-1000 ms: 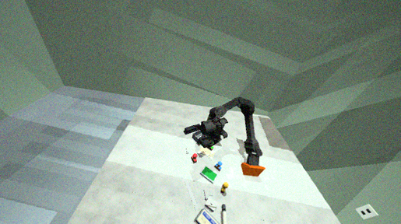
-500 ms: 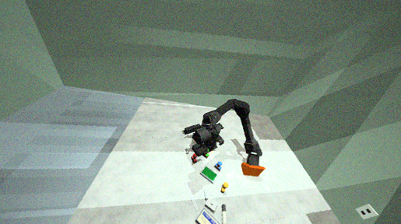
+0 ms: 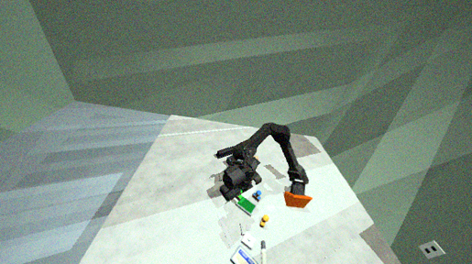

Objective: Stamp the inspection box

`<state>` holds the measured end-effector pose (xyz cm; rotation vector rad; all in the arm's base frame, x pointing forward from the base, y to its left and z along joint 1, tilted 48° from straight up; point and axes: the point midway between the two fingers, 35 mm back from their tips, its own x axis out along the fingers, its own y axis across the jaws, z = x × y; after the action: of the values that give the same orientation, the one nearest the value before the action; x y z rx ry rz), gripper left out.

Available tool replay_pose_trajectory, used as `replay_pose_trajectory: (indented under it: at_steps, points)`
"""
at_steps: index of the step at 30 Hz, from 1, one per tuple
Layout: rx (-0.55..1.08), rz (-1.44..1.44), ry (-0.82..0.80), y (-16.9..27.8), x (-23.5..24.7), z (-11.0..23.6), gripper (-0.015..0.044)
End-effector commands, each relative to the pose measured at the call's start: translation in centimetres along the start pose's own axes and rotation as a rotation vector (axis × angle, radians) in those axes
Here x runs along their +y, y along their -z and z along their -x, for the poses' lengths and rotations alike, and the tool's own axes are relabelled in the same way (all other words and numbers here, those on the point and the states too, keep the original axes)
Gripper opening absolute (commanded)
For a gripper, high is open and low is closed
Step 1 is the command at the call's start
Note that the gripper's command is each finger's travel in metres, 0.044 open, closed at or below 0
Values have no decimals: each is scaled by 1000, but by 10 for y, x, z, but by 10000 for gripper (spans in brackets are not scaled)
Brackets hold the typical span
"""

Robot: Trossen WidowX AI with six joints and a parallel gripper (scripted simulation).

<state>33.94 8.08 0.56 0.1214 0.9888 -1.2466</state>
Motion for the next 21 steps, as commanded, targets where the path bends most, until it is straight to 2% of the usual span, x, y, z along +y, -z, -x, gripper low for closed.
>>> replay_pose_trajectory:
  at_steps: [1,10,21]
  points:
    - [3,-7,-9,17,17,0,0]
    - [0,-10,-7,52,44,-6,0]
    - [0,-10,-8,53,45,-14,0]
